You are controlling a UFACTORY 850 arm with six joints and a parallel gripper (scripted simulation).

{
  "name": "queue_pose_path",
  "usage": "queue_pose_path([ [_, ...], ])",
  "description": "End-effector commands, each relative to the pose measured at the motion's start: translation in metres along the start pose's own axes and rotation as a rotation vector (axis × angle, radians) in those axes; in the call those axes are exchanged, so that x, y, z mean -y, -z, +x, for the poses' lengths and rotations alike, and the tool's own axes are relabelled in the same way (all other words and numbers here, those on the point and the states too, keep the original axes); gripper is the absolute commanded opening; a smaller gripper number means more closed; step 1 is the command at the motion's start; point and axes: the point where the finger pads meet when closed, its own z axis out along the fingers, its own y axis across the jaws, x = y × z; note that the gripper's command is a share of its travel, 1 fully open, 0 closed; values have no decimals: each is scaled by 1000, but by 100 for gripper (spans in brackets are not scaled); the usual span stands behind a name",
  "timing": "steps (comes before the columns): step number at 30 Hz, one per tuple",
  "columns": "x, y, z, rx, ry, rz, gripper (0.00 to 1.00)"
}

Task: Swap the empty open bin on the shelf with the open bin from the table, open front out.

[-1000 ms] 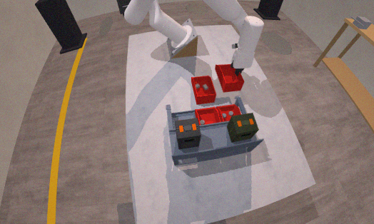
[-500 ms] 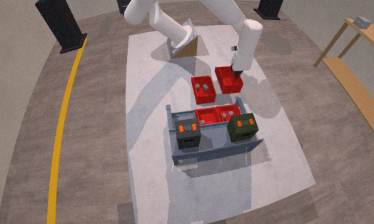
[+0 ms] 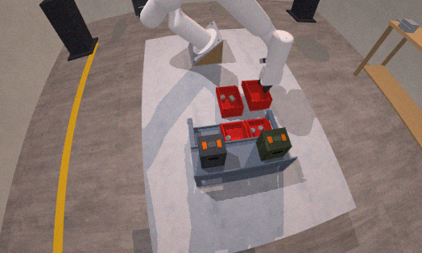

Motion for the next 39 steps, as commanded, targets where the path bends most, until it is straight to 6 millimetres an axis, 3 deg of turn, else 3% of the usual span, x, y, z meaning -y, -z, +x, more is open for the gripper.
queue_pose_path([
  [1,-1,-10,-1,2,-1,-1,0],
  [7,-1,-19,-1,2,-1,-1,0],
  [39,-1,-26,-1,2,-1,-1,0],
])
